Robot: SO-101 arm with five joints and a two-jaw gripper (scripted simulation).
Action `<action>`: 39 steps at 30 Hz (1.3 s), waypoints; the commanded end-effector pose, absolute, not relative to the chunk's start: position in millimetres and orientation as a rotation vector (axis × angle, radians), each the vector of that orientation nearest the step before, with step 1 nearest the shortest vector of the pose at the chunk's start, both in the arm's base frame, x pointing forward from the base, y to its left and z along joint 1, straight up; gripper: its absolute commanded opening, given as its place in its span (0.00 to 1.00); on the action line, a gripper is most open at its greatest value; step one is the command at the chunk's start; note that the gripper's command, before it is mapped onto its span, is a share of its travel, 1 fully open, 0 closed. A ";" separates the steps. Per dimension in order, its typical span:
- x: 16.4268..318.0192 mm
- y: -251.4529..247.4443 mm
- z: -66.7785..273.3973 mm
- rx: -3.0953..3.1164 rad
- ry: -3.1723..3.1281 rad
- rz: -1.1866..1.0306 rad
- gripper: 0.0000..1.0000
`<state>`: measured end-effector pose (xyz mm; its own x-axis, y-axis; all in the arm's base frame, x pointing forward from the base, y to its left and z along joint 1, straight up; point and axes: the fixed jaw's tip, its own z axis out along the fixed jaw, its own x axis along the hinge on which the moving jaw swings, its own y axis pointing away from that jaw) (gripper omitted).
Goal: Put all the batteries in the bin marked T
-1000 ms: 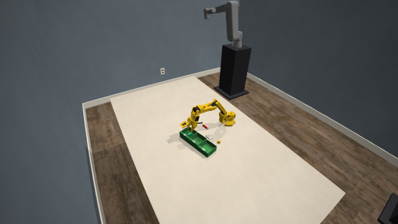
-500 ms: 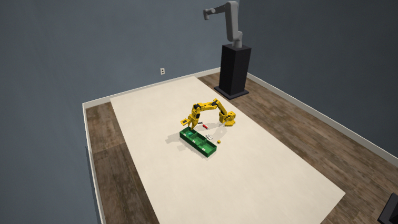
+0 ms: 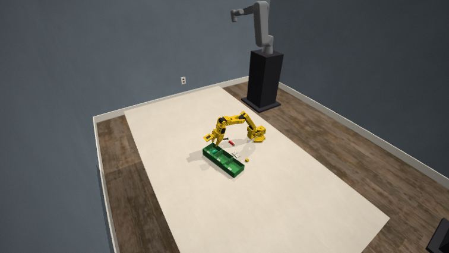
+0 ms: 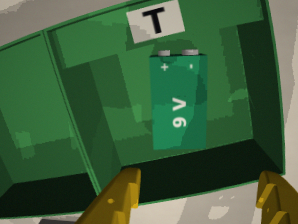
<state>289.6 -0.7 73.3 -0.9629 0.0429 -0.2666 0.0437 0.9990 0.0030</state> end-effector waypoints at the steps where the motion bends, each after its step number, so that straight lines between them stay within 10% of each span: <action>1: 294.8 -3.1 94.2 0.069 2.788 -0.006 0.24; 39: 218.9 -27.7 85.8 1.387 2.633 0.085 0.22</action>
